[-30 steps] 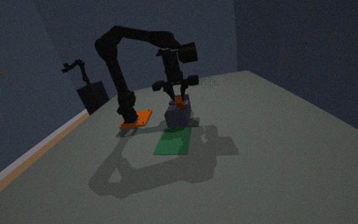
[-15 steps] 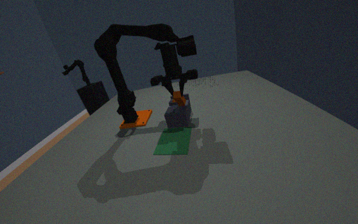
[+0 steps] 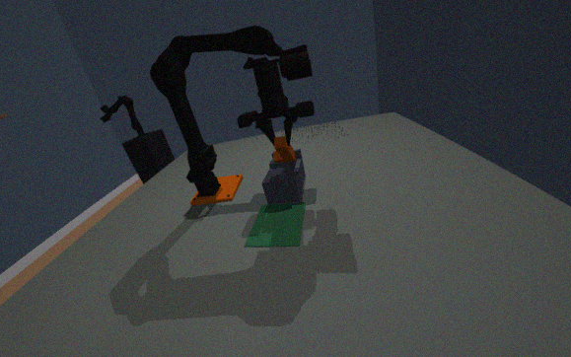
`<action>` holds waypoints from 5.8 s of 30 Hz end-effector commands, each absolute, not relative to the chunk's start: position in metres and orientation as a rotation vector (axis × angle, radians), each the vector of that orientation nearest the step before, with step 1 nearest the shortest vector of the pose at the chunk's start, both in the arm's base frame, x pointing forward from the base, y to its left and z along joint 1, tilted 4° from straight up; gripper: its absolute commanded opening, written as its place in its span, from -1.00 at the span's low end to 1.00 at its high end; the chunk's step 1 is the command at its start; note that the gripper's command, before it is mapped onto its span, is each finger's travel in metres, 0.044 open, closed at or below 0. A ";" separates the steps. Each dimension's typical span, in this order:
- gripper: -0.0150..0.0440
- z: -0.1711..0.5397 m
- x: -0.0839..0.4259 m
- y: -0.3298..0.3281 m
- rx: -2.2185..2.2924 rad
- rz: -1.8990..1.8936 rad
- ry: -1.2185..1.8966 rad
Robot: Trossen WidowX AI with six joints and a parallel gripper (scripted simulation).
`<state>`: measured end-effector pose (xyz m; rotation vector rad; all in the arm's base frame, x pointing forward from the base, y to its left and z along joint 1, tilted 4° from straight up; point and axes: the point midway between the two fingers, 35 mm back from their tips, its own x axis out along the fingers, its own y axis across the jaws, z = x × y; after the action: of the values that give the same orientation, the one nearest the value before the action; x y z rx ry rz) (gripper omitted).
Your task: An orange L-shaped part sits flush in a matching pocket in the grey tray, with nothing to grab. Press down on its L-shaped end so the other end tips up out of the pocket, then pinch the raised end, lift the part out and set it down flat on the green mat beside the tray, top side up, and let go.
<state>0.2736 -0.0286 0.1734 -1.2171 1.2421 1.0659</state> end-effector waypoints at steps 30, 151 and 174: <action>-0.49 0.196 0.266 -0.069 -1.215 1.060 1.242; -0.14 0.122 0.247 -0.198 -1.224 1.051 1.259; 0.86 0.204 0.243 -0.192 -1.237 1.044 1.254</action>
<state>0.2429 -0.1925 0.2052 -1.2375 1.2537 1.0423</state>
